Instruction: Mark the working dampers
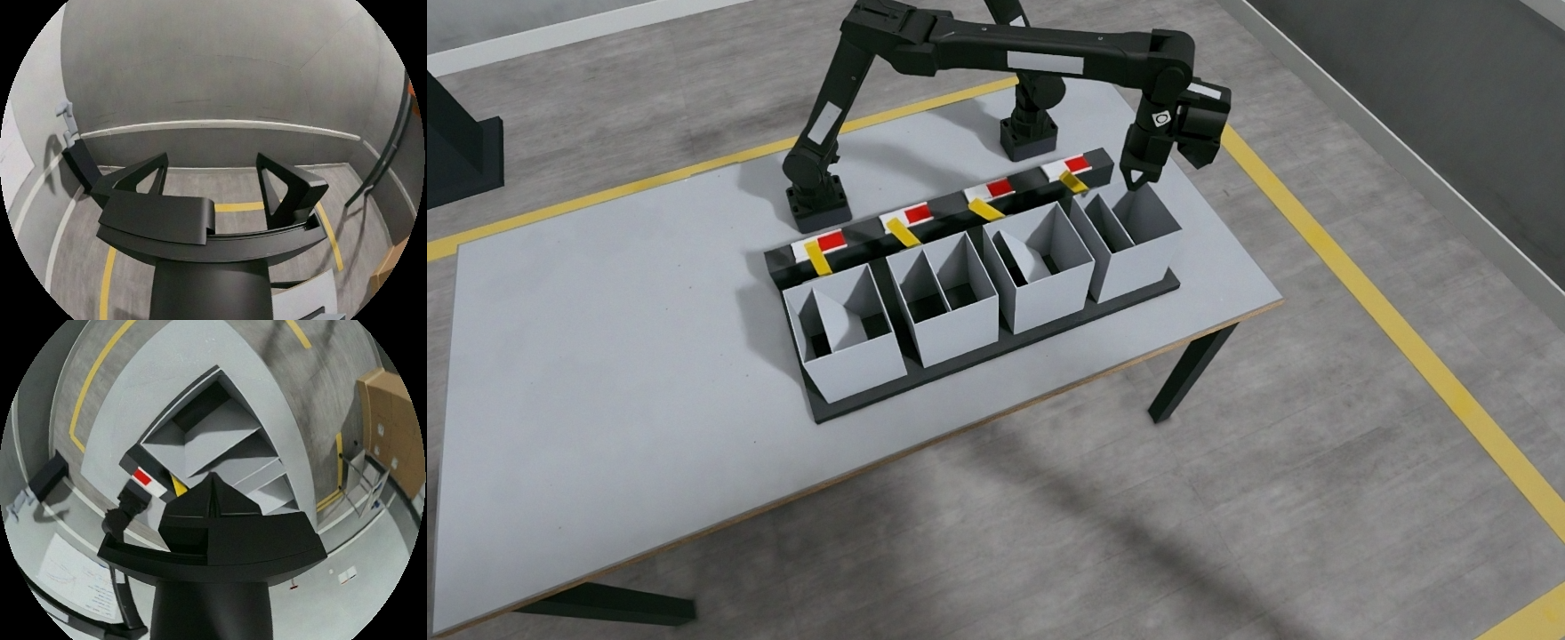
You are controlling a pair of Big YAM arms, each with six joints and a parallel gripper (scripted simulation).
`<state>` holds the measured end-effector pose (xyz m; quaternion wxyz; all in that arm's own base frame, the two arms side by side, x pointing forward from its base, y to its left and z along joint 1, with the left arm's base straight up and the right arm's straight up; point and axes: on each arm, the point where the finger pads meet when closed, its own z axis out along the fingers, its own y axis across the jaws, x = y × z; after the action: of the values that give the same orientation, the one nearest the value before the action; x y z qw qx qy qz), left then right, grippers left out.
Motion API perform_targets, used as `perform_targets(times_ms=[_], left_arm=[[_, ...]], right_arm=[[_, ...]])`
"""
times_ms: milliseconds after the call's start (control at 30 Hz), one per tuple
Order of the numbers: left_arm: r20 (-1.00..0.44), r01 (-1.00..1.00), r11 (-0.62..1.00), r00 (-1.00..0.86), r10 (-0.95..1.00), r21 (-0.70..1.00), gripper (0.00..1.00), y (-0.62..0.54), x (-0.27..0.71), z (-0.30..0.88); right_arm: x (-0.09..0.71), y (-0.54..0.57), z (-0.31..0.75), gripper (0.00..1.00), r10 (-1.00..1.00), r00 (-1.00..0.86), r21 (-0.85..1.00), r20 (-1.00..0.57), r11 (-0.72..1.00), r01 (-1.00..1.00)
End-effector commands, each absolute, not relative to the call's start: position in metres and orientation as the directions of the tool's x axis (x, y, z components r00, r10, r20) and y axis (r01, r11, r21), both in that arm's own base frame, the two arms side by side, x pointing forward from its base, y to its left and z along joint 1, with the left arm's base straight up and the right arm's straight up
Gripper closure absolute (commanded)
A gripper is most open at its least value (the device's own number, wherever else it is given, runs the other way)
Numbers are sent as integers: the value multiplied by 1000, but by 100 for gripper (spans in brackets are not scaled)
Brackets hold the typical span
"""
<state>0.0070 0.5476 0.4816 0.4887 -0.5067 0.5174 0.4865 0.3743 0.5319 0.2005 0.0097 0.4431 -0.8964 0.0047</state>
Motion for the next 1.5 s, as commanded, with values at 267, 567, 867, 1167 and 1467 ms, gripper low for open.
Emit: perform_targets(times_ms=[267,567,867,1167,1467], left_arm=[[-1000,-1000,4,0,0,0,0,545,3,501],[-1000,-1000,4,0,0,0,0,545,3,501],[-1000,-1000,4,0,0,0,0,545,3,501],[-1000,-1000,4,0,0,0,0,545,3,501],[-1000,-1000,4,0,0,0,0,545,3,501]], right_arm=[[376,548,234,100,-953,-298,-15,-50,299,-954],[376,549,234,100,-993,-106,-24,-46,107,-994],[376,549,234,100,-998,43,-31,-42,-41,-999],[390,508,235,100,-999,22,-28,-36,-21,-999],[408,400,240,100,-999,22,-30,-30,-21,-999]])
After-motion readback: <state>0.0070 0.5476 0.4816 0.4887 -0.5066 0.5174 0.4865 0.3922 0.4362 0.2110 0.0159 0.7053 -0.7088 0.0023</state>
